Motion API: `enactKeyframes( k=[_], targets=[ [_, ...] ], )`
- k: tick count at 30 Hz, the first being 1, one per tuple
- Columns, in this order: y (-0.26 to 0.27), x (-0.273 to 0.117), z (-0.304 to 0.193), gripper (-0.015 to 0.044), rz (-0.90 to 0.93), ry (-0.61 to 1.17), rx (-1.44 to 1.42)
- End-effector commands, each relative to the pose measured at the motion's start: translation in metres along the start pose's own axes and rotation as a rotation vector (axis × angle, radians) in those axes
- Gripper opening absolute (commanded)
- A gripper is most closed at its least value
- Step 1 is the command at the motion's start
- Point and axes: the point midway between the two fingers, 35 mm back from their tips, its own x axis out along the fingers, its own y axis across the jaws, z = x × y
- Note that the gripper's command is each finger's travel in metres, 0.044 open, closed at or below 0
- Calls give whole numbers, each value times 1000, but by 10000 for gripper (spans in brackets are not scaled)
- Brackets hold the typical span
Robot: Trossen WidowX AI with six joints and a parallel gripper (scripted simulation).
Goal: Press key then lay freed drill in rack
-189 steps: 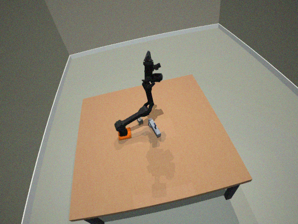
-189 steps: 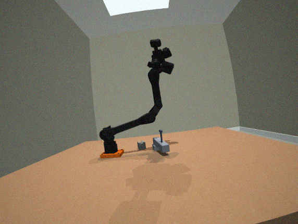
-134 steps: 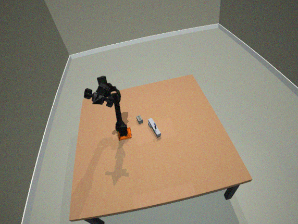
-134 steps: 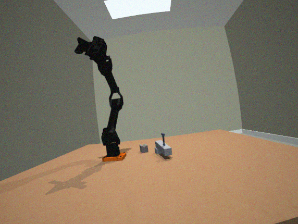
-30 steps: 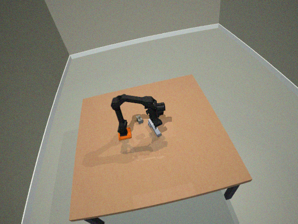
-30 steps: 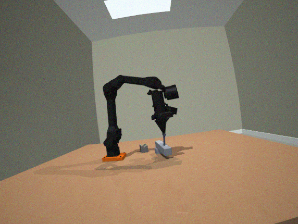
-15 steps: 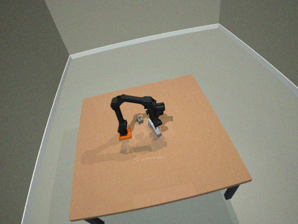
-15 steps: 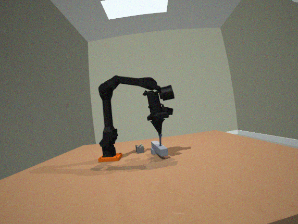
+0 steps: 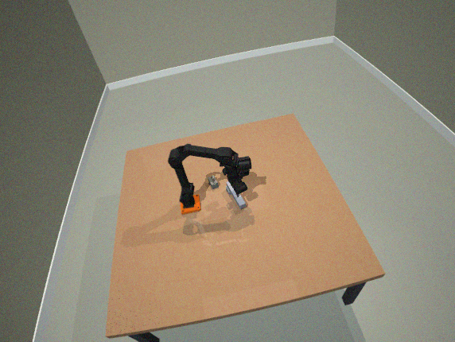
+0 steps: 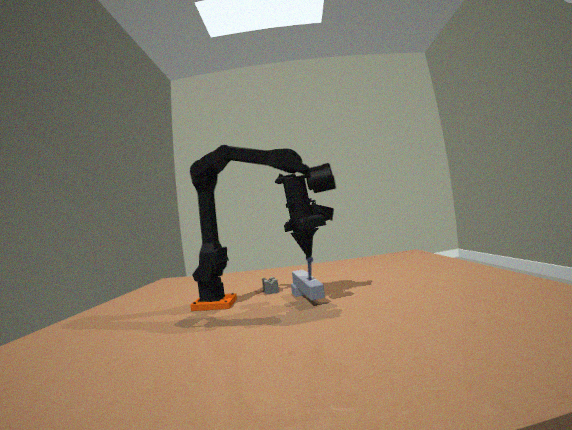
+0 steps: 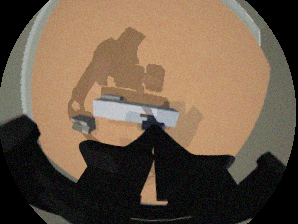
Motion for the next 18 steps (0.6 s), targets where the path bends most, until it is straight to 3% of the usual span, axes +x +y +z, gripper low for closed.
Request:
enactKeyframes(
  k=[1,18],
  targets=[
    [0,21,-8,0,15,55,4],
    [-1,27,-9,0,15,55,4]
  ],
)
